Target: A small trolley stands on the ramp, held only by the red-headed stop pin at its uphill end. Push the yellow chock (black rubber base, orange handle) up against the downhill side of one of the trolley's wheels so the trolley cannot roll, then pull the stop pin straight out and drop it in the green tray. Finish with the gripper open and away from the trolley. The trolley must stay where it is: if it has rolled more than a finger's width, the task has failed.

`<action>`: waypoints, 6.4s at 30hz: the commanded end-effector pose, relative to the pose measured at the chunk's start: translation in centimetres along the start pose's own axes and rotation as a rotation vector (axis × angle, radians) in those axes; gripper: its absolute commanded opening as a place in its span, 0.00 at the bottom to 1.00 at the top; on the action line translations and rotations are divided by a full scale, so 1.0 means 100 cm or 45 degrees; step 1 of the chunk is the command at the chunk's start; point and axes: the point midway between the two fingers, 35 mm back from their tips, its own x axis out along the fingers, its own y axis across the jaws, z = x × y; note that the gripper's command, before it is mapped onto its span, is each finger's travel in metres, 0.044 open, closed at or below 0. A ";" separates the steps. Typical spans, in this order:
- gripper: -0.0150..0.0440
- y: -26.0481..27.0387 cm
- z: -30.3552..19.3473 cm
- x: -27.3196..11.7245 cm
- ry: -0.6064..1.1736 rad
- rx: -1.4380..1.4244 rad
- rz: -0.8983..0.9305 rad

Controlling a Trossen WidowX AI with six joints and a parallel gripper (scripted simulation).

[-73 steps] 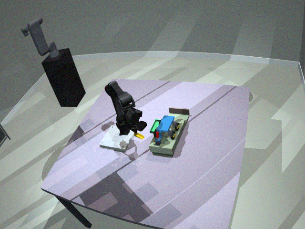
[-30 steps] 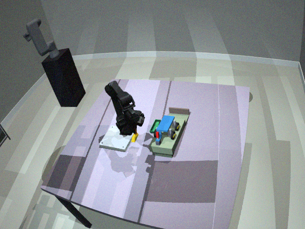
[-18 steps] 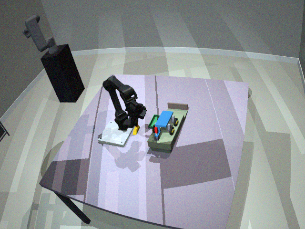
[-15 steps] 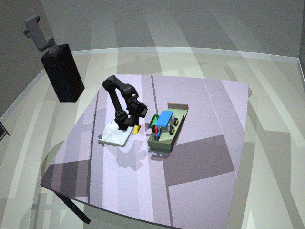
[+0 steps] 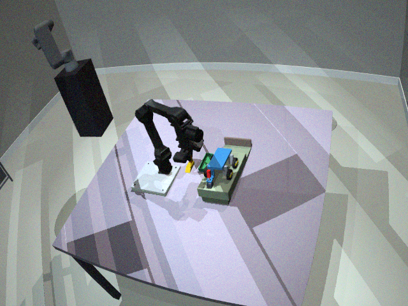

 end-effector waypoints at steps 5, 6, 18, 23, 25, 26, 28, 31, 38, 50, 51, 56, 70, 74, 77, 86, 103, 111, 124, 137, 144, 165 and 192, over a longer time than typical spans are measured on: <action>0.25 0.027 0.006 0.002 -0.005 0.005 0.000; 0.25 0.030 0.007 0.002 -0.006 0.005 0.000; 0.25 0.067 0.015 0.004 -0.007 0.005 0.005; 0.25 0.082 0.018 0.006 -0.007 0.005 0.007; 0.25 0.089 0.019 0.006 -0.007 0.005 0.008; 0.25 0.092 0.020 0.006 -0.008 0.005 0.008; 0.25 0.099 0.021 0.007 -0.008 0.005 0.009; 0.25 0.110 0.023 0.008 -0.008 0.005 0.011; 0.25 0.134 0.028 0.009 -0.009 0.005 0.014; 0.25 0.179 0.039 0.011 -0.010 0.005 0.020; 0.25 0.182 0.040 0.011 -0.010 0.005 0.021; 0.25 0.189 0.042 0.011 -0.008 0.006 -0.017; 0.25 0.194 0.055 0.014 -0.011 0.006 -0.130; 0.25 0.195 0.063 0.016 -0.012 0.006 -0.130; 0.25 0.196 0.069 0.017 -0.013 0.006 -0.130; 0.25 0.195 0.071 0.027 -0.013 0.006 -0.130; 0.25 0.193 0.072 0.065 -0.013 0.006 -0.130; 0.25 0.189 0.073 0.081 -0.013 0.005 -0.131; 0.25 0.182 0.072 0.078 -0.013 0.005 -0.132; 0.25 0.172 0.072 0.078 -0.013 0.005 -0.133; 0.25 0.167 0.071 0.078 -0.013 0.005 -0.133; 0.25 0.152 0.071 0.077 -0.013 0.005 -0.135; 0.58 0.155 0.070 0.068 -0.009 0.007 -0.132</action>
